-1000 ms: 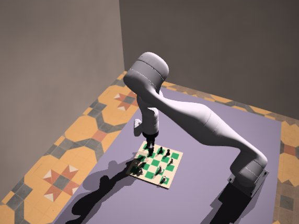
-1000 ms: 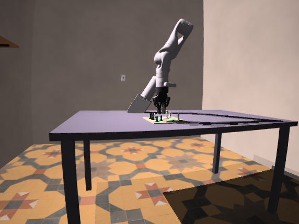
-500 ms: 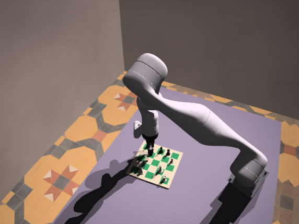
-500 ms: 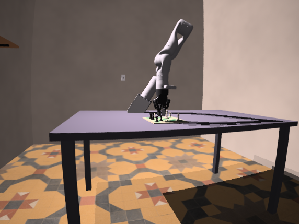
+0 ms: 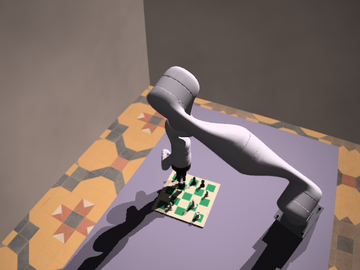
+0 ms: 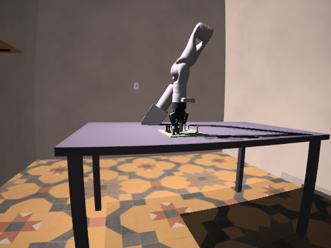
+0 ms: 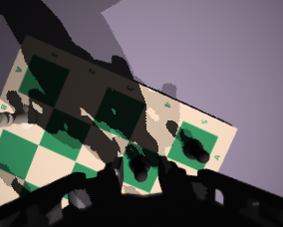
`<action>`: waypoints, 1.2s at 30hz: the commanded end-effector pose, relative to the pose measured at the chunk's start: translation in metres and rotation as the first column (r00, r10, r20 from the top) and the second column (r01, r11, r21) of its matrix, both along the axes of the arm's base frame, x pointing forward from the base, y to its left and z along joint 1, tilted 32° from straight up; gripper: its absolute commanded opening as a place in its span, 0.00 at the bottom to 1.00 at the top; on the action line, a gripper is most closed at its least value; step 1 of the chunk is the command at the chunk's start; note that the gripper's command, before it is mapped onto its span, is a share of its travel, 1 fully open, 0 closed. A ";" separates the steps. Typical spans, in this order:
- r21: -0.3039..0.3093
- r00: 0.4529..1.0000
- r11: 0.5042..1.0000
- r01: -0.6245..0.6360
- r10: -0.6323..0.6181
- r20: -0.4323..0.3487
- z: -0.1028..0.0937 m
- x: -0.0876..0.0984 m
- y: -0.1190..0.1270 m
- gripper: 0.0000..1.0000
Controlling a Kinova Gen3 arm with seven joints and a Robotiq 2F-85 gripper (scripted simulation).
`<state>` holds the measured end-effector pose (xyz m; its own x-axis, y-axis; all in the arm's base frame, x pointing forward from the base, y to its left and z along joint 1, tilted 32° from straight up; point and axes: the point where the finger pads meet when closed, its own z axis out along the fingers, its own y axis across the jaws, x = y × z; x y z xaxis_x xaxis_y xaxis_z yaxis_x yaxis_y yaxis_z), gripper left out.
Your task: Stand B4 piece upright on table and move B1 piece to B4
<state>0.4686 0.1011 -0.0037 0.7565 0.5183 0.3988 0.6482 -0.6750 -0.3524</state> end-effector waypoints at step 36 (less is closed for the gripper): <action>0.000 1.000 1.000 0.001 -0.001 -0.001 -0.001 0.000 0.000 0.00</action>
